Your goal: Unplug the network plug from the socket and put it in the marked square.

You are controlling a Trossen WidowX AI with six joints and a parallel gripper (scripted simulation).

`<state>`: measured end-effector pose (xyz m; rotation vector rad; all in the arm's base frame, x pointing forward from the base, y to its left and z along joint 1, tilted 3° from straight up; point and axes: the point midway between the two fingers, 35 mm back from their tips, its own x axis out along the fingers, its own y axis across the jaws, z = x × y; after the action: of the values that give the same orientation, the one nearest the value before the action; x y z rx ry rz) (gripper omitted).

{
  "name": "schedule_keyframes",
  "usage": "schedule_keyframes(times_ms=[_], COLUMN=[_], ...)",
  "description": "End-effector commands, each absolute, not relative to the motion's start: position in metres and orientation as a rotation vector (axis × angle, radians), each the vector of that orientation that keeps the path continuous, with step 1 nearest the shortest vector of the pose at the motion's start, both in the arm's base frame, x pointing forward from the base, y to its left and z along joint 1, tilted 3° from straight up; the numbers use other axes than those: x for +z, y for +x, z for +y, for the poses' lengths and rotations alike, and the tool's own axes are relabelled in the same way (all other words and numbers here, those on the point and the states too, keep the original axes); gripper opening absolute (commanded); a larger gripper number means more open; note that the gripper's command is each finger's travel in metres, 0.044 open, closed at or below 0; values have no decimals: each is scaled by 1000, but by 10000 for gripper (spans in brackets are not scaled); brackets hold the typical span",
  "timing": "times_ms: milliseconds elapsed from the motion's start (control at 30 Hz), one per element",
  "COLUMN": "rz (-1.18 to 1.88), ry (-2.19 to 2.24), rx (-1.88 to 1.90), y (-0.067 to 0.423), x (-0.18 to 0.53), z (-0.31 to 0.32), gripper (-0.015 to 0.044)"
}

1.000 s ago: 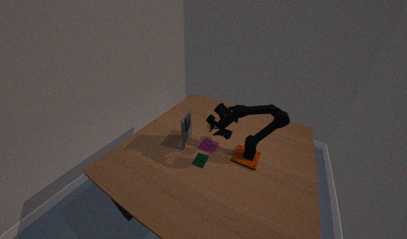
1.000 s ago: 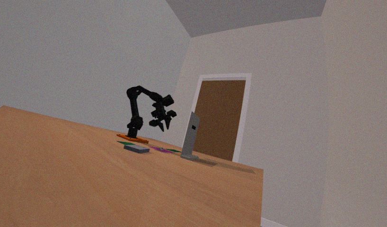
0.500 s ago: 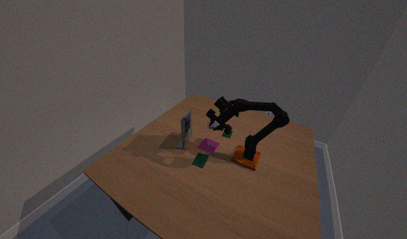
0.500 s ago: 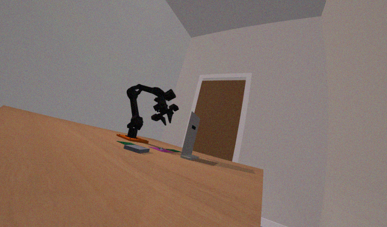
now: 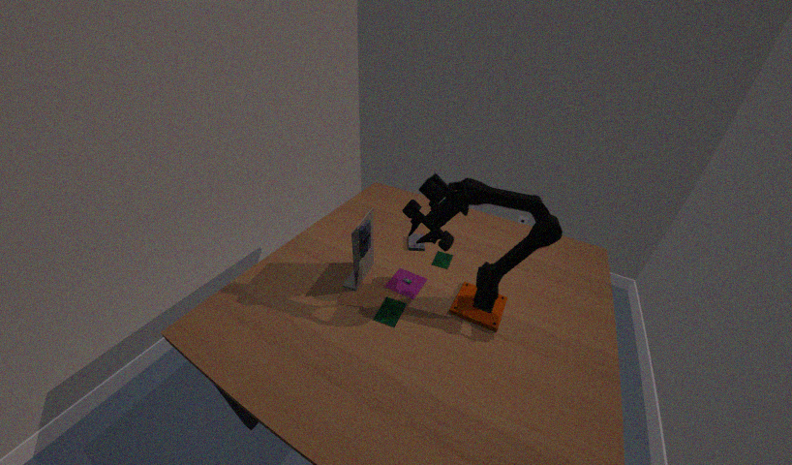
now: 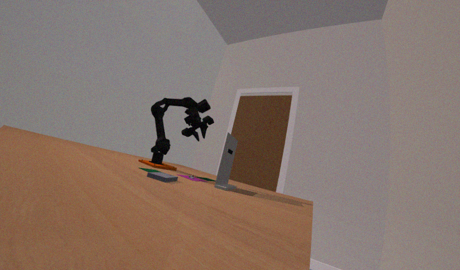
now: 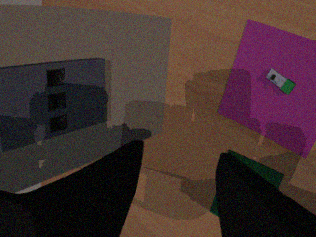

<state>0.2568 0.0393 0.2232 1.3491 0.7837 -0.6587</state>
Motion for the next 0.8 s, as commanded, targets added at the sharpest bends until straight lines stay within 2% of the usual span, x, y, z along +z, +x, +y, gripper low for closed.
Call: schedule_keyframes(times_ms=[0,200,567,767], rz=[786,785,785,785], ry=[1347,1348,1348,1348], rx=[-672,-672,-672,-672], y=[256,253,253,253], x=[231,244,244,244], z=[39,39,39,39], gripper=[156,156,440,440])
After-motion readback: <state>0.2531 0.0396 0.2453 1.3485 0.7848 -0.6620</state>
